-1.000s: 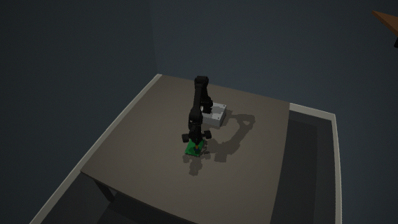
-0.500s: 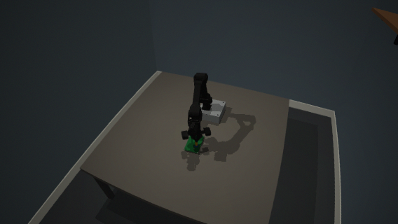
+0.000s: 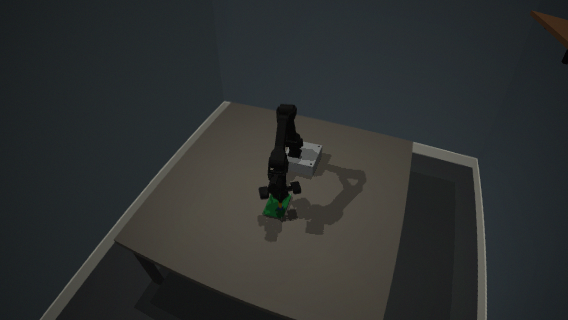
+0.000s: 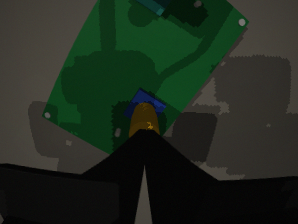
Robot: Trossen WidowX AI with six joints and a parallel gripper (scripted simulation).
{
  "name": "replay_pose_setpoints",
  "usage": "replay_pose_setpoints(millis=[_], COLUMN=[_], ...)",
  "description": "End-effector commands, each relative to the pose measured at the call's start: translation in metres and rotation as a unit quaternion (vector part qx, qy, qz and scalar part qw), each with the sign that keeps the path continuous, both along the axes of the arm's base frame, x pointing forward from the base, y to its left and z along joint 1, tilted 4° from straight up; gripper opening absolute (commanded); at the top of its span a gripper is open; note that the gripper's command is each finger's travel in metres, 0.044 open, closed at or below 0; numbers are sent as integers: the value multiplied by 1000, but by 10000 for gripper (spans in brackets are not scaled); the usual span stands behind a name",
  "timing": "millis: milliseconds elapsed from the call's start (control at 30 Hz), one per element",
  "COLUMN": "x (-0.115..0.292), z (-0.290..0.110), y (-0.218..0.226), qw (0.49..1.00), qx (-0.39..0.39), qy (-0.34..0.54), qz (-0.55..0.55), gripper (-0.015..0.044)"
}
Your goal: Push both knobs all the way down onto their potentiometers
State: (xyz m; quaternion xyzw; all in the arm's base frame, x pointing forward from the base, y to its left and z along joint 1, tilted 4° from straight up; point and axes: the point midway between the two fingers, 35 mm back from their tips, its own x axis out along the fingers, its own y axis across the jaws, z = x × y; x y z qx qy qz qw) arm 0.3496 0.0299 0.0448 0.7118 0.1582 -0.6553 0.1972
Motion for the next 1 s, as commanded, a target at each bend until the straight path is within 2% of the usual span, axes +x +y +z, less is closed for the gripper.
replay_pose_setpoints(millis=[0, 733, 967], x=[4, 1, 0], z=[-7, 24, 18], y=[-1, 0, 1], qw=[1000, 1000, 1000], qx=[-4, -4, -1], qy=[7, 6, 11], qz=[0, 0, 1], gripper=[0, 0, 184])
